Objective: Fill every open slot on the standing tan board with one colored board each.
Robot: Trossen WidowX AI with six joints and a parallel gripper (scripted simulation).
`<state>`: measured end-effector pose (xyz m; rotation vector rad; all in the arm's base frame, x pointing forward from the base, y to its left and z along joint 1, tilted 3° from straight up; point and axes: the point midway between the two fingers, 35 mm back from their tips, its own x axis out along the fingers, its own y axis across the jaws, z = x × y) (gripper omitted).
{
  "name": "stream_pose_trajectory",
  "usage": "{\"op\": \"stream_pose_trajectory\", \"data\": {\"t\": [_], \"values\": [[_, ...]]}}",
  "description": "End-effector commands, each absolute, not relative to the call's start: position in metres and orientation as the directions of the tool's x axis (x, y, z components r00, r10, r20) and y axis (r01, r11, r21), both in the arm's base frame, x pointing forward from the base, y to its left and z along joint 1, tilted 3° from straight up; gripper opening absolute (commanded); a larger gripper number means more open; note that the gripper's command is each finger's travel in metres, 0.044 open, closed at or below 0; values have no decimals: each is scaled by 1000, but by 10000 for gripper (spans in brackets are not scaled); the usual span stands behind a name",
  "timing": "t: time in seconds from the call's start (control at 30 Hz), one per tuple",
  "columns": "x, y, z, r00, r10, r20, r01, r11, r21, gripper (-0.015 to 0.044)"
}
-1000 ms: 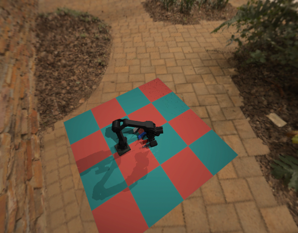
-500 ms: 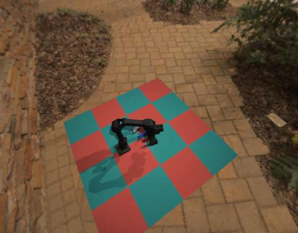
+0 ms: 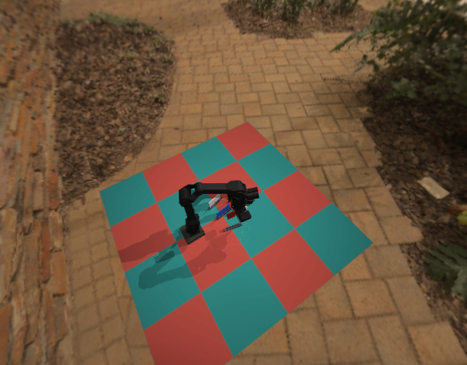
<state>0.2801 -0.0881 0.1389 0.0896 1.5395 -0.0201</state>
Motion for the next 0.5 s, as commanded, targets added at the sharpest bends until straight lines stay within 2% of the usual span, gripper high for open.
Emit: {"op": "stream_pose_trajectory", "data": {"t": [0.0,0.47], "values": [[287,-83,138,22,43,-999,58,997,45,0],[312,-61,141,25,47,-999,-4,999,47,0]]}}
